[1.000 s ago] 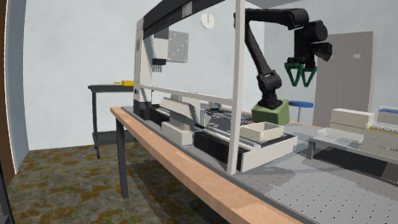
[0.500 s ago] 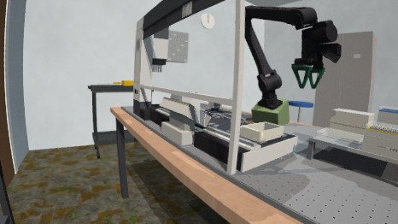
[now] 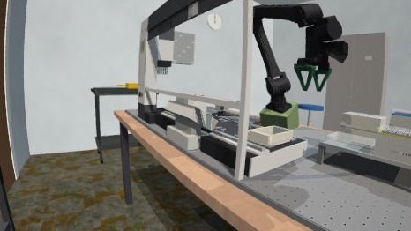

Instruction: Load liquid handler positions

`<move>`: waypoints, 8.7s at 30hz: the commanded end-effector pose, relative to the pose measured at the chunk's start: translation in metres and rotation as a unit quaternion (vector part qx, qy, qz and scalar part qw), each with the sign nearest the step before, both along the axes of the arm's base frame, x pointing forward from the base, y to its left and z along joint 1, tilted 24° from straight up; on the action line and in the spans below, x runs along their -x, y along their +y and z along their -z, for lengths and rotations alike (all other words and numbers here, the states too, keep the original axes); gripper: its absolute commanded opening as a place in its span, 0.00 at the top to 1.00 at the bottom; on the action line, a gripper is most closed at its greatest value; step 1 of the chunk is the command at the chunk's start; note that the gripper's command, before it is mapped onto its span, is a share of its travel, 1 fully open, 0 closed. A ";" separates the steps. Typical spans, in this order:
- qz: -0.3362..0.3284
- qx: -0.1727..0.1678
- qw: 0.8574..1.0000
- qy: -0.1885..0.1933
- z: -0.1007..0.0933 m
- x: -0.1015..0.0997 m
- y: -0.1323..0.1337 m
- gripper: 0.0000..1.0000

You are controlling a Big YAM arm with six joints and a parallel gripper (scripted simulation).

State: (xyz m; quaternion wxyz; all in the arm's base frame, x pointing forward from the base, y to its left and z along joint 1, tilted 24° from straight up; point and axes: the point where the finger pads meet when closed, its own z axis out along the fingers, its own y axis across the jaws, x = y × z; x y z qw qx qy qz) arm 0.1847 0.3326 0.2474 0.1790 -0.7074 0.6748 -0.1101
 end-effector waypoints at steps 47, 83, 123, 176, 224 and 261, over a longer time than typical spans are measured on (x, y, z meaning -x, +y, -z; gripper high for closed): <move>-0.014 -0.023 1.000 -0.005 -0.039 0.032 0.224 0.00; -0.009 -0.004 1.000 -0.002 -0.020 0.021 0.283 0.00; -0.009 -0.011 1.000 -0.003 0.029 -0.004 0.293 0.00; -0.012 -0.024 1.000 -0.006 0.041 -0.009 0.299 1.00; -0.015 -0.046 0.999 -0.009 -0.025 0.019 0.295 1.00; -0.015 -0.047 0.999 -0.007 -0.071 0.040 0.285 1.00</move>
